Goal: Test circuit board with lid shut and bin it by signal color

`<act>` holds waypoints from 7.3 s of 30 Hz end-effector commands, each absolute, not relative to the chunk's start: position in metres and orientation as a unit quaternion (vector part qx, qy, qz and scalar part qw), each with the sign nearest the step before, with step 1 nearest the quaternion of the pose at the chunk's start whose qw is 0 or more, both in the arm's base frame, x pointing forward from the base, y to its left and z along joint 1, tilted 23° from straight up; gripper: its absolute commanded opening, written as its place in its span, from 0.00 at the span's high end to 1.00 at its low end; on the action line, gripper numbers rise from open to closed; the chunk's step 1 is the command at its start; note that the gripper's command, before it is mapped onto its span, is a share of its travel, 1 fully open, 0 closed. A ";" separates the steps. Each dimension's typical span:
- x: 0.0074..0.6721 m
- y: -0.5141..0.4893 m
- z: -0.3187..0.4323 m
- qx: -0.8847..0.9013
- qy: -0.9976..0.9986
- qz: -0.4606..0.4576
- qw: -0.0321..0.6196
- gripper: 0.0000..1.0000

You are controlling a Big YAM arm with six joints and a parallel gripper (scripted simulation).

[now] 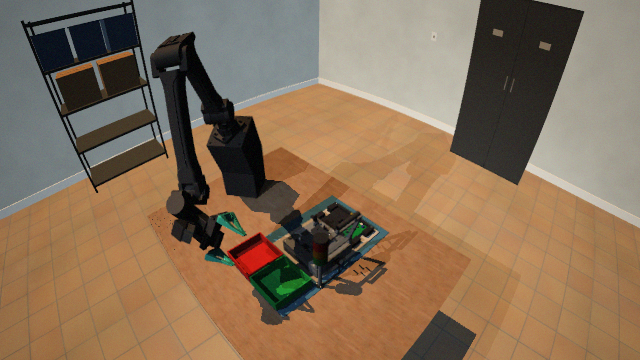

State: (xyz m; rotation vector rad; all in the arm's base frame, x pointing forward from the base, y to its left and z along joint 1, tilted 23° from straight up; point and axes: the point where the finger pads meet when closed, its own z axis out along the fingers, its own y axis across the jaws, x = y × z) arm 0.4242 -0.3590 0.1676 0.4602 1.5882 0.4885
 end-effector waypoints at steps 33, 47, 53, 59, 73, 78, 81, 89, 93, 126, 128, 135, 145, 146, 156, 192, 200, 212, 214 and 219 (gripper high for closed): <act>0.442 -0.324 0.185 0.104 0.743 0.171 0.638 0.00; 0.455 -0.273 0.172 0.004 0.799 0.128 0.587 0.00; 0.462 -0.249 0.167 -0.043 0.822 0.104 0.558 0.00; 0.469 -0.217 0.158 -0.105 0.845 0.077 0.519 0.00; 0.502 -0.084 0.109 -0.332 0.887 -0.034 0.319 0.00; 0.514 -0.034 0.096 -0.420 0.873 -0.080 0.235 0.00; 0.523 0.013 0.084 -0.487 0.850 -0.119 0.159 0.00; 0.537 0.087 0.063 -0.583 0.792 -0.179 0.032 0.00; 0.541 0.111 0.056 -0.611 0.767 -0.197 -0.010 0.00; 0.534 0.101 0.046 -0.610 0.766 -0.200 -0.036 0.08; 0.534 0.101 0.046 -0.610 0.766 -0.200 -0.036 0.08; 0.534 0.101 0.046 -0.610 0.766 -0.200 -0.036 0.08; 0.544 0.103 0.053 -0.602 0.773 -0.201 -0.027 0.08; 0.545 0.103 0.053 -0.602 0.773 -0.201 -0.027 0.08; 0.543 0.101 0.049 -0.606 0.770 -0.199 -0.034 0.08; 0.547 0.101 0.054 -0.608 0.768 -0.200 -0.031 0.08; 0.545 0.100 0.052 -0.608 0.768 -0.200 -0.032 0.08; 0.545 0.100 0.053 -0.608 0.768 -0.200 -0.032 0.08; 0.545 0.100 0.053 -0.608 0.768 -0.200 -0.032 0.08; 0.545 0.100 0.049 -0.608 0.768 -0.199 -0.033 0.08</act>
